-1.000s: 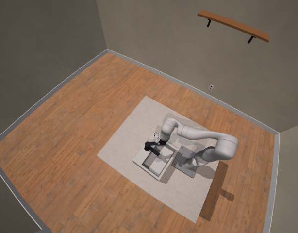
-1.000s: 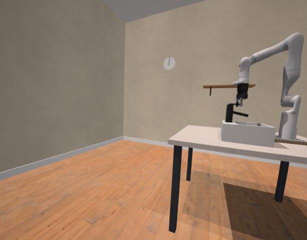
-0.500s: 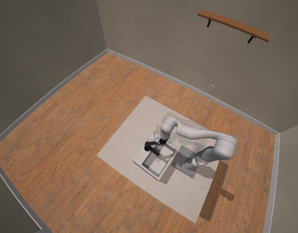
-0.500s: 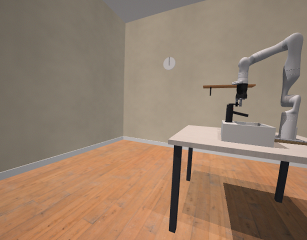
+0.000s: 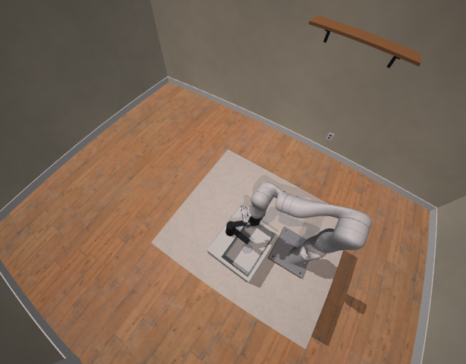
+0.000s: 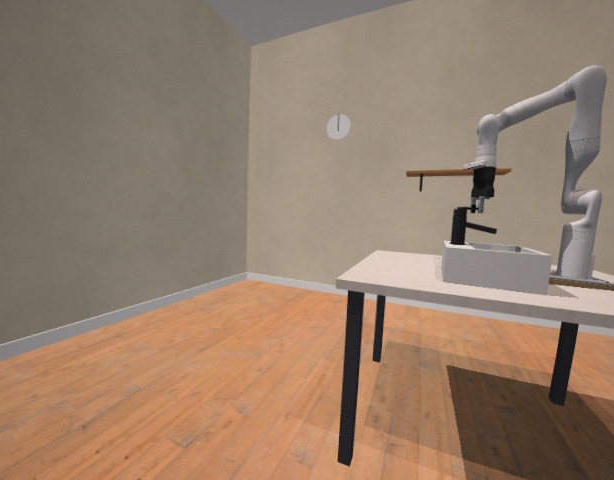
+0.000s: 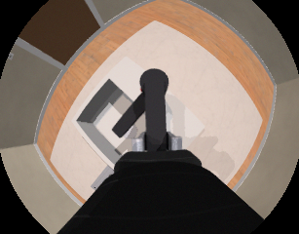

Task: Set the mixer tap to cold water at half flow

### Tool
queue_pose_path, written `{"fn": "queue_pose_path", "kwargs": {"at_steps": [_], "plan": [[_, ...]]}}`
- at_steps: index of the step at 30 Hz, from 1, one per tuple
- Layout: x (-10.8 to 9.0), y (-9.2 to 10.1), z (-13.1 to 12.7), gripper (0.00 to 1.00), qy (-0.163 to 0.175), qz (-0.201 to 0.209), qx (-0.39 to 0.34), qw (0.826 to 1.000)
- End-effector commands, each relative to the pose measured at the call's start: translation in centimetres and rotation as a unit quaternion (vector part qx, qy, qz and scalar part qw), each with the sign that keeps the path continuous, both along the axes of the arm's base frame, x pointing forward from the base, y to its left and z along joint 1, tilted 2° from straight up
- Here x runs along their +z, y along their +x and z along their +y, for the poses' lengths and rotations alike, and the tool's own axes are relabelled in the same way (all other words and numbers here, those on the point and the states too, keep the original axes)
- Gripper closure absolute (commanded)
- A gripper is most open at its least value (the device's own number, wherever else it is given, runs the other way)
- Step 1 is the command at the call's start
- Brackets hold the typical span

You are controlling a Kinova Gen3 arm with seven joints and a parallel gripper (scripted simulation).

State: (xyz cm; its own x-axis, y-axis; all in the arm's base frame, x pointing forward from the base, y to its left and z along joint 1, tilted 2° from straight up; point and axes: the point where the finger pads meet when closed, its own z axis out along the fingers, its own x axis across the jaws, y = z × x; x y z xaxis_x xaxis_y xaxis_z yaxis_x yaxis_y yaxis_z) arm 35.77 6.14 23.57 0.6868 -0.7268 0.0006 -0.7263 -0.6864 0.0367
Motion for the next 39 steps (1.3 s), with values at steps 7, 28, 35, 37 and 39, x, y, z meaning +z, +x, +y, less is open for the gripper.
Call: {"fn": "queue_pose_path", "kwargs": {"at_steps": [7, 28, 35, 37, 39], "plan": [[0.03, 0.02, 0.01, 1.00, 0.000, 0.000, 0.000, 1.000], [0.03, 0.02, 0.01, 0.00, 0.000, 0.000, 0.000, 1.000], [0.03, 0.02, 0.01, 0.00, 0.000, 0.000, 0.000, 1.000], [0.03, 0.02, 0.01, 0.00, 0.000, 0.000, 0.000, 1.000], [0.03, 0.02, 0.01, 0.00, 0.000, 0.000, 0.000, 1.000]]}}
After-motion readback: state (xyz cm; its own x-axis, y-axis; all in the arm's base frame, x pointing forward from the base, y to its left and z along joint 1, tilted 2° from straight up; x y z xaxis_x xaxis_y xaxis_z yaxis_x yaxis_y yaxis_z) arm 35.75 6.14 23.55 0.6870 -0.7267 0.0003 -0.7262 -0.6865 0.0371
